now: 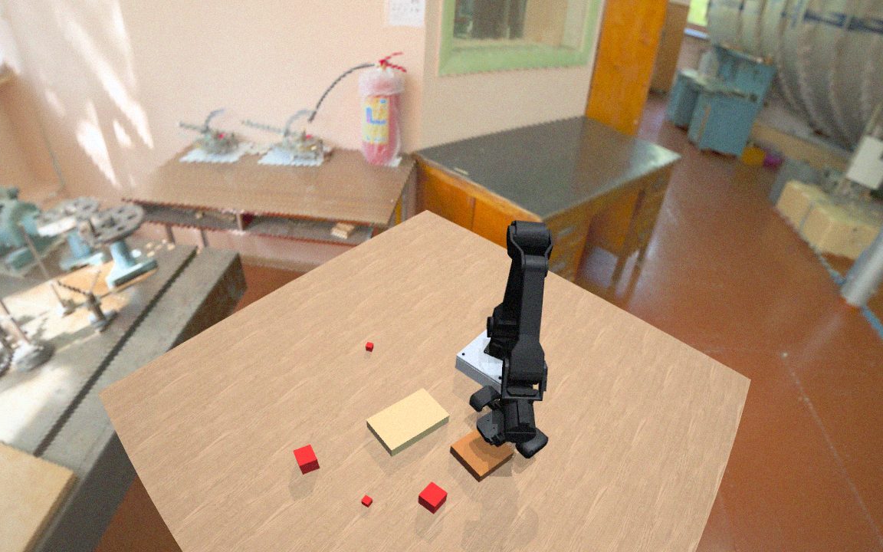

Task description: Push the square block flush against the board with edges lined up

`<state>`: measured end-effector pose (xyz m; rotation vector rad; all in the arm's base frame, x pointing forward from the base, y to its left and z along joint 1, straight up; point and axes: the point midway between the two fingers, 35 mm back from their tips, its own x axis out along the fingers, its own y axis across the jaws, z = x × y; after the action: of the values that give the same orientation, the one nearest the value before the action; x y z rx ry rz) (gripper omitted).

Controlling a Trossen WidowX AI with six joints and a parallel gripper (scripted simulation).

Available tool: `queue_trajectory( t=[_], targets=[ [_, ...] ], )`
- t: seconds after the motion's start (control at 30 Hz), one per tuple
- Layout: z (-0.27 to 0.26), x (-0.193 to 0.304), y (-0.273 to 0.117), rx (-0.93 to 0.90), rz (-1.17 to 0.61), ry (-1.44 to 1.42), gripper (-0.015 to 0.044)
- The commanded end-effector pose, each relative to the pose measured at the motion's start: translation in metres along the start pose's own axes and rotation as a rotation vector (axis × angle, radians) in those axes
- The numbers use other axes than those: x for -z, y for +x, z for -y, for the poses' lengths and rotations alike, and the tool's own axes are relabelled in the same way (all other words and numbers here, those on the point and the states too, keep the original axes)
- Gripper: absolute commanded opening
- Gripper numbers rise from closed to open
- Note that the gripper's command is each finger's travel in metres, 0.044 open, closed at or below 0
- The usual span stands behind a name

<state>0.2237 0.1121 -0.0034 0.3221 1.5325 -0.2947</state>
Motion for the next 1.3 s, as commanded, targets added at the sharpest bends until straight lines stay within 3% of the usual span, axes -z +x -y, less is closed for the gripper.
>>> queue_trajectory(
  t=[0.0, 1.27],
  targets=[
    [0.0, -0.004, -0.001, 0.0, 0.001, -0.003, 0.0],
    [-0.001, -0.034, -0.001, 0.0, 0.003, -0.003, 0.0]
  ],
)
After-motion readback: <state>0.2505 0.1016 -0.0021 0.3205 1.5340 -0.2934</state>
